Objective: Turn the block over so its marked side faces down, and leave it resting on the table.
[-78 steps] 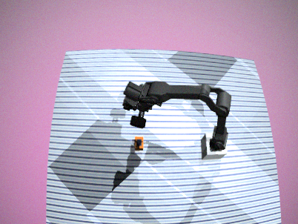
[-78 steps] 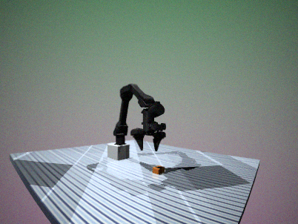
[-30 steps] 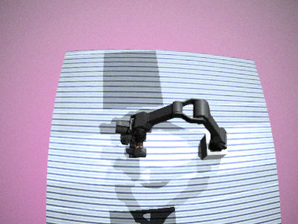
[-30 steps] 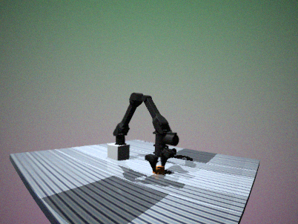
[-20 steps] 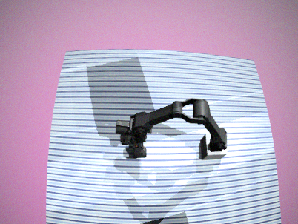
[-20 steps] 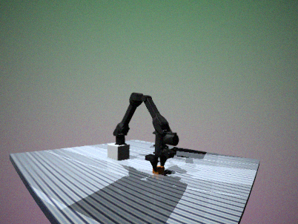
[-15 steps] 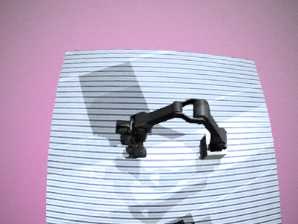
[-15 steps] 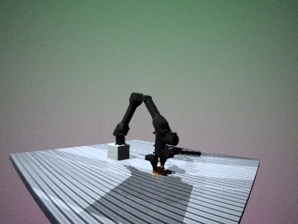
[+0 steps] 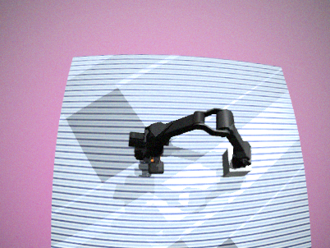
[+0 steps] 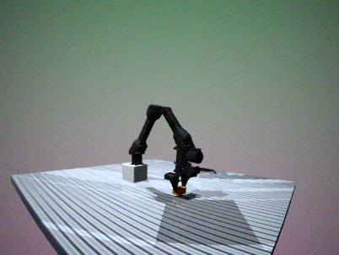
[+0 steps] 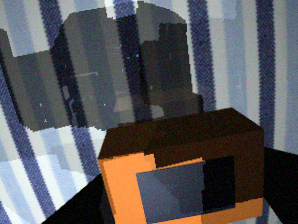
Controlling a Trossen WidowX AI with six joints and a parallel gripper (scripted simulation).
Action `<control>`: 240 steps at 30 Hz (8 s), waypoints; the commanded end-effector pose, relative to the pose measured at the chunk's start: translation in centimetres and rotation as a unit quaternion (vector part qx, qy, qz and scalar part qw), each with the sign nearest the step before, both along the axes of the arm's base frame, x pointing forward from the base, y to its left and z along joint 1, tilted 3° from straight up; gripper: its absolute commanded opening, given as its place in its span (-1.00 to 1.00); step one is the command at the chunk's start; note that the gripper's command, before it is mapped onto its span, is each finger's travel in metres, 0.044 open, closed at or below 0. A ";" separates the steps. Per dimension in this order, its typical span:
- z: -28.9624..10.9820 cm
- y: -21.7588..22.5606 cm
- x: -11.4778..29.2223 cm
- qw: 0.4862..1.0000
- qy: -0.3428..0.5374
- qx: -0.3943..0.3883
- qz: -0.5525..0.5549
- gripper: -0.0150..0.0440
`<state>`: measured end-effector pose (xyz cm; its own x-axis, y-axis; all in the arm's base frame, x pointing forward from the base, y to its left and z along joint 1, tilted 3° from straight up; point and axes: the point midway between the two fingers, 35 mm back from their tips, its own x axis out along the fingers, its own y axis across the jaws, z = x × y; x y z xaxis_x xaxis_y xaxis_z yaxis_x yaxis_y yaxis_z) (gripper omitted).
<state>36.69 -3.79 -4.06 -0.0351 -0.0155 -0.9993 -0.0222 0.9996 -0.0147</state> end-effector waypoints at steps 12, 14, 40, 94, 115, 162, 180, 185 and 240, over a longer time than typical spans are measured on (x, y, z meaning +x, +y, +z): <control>0.7 -0.1 0.9 0.997 -0.071 0.002 -0.003 -0.49; 0.6 -0.1 0.9 0.996 -0.087 0.002 -0.003 -0.49; 0.6 -0.1 0.0 0.959 -0.282 0.004 0.002 -0.49; -2.1 -0.1 -0.6 0.835 -0.551 0.010 0.007 -0.49; -2.1 -0.1 -0.6 0.835 -0.551 0.010 0.007 0.67; -0.1 -0.3 1.4 0.902 -0.433 0.009 -0.001 1.00; 5.1 0.0 -2.2 0.957 -0.292 0.004 0.003 1.00; 5.1 0.0 -2.1 0.957 -0.289 0.004 0.003 1.00; -0.4 -0.2 1.9 1.000 -0.013 -0.001 -0.002 1.00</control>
